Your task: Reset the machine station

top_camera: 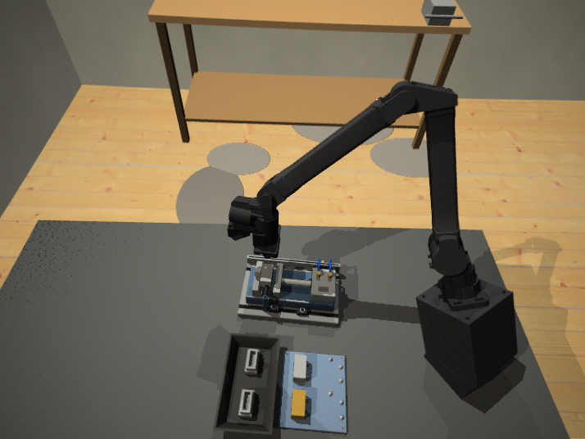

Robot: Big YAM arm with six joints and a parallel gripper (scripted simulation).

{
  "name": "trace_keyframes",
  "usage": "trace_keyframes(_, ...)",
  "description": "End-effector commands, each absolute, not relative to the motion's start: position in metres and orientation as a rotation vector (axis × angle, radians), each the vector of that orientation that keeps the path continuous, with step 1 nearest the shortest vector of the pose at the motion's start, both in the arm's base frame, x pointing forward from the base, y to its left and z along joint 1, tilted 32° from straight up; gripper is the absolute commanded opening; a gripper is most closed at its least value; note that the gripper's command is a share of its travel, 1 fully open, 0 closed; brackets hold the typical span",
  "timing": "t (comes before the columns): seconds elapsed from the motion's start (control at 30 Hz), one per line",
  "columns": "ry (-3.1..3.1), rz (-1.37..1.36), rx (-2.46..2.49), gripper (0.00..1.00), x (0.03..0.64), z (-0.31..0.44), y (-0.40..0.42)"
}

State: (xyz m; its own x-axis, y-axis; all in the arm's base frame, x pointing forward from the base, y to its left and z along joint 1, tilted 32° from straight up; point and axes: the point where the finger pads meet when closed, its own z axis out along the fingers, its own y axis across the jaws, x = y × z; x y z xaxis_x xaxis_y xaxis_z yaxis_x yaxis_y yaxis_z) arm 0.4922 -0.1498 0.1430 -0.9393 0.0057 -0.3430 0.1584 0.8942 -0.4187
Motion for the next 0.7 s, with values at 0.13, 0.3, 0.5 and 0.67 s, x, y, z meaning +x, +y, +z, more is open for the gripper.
trace_keyframes(0.13, 2.75, -0.641, 0.113, 0.0, 0.488, 0.123, -0.148)
trace_keyframes(0.3, 2.748, -0.64, 0.112, 0.0, 0.489, 0.123, -0.145)
trace_keyframes(0.5, 2.747, -0.638, 0.11, 0.0, 0.49, 0.123, -0.143)
trace_keyframes(0.67, 2.746, -0.637, 0.109, 0.0, 0.49, 0.123, -0.142)
